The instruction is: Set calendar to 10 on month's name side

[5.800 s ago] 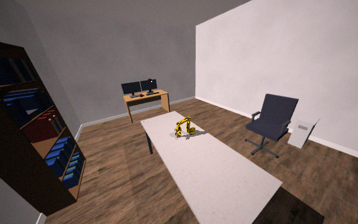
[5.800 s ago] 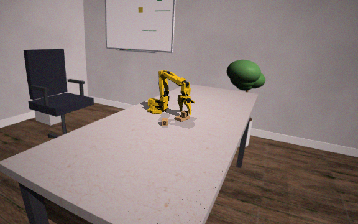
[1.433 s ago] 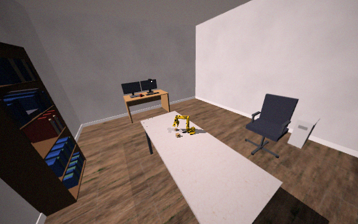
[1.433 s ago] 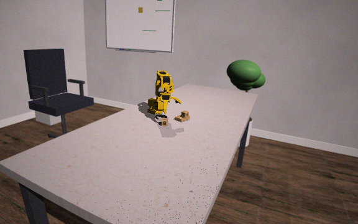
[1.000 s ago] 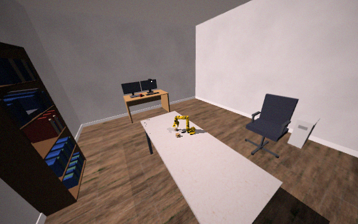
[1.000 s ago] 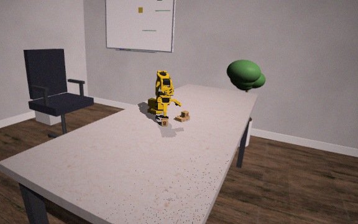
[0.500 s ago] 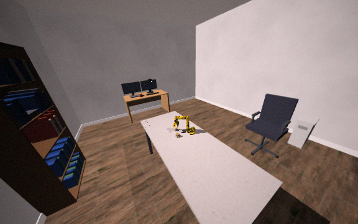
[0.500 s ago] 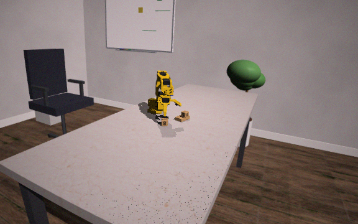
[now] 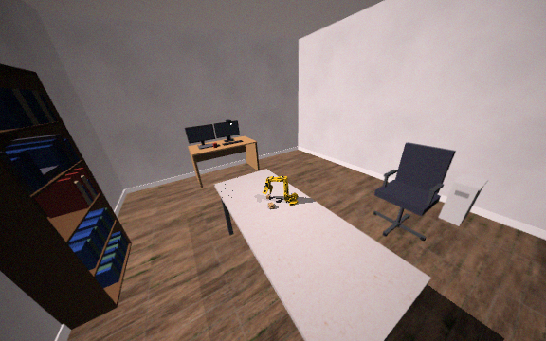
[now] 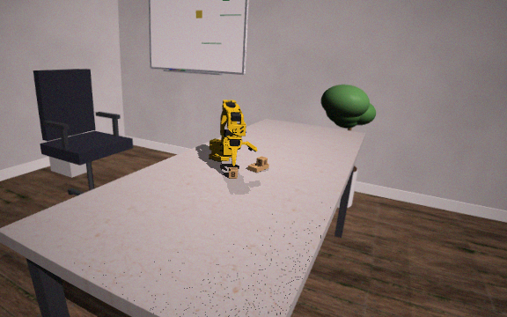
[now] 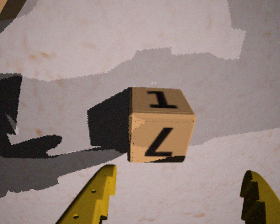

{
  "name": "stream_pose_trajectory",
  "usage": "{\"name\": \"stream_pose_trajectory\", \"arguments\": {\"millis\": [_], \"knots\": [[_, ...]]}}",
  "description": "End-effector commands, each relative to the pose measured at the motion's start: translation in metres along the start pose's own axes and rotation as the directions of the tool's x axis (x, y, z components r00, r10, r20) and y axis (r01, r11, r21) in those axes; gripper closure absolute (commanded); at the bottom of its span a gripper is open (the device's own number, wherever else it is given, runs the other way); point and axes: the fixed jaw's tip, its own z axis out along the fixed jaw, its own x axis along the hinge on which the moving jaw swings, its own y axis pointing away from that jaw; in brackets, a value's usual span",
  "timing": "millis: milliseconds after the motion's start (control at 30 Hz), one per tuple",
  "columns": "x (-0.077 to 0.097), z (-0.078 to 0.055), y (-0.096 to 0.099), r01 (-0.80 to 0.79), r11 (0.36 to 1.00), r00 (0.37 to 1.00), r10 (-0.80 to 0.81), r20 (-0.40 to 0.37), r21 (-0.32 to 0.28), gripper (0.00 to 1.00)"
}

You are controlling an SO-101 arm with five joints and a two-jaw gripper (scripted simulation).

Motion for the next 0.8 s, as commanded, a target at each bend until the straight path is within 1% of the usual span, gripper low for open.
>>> {"name": "stream_pose_trajectory", "arguments": {"millis": [0,433,500,767], "knots": [[0.001,0.001,-0.003,-0.019,1.000,1.000,0.018,0.005,0.023,0.65],[0.001,0.022,-0.003,-0.019,1.000,1.000,0.018,0.005,0.023,0.65],[0.001,0.022,-0.003,-0.019,1.000,1.000,0.018,0.005,0.023,0.65],[0.001,0.029,-0.003,-0.019,1.000,1.000,0.018,0.005,0.023,0.65]]}}
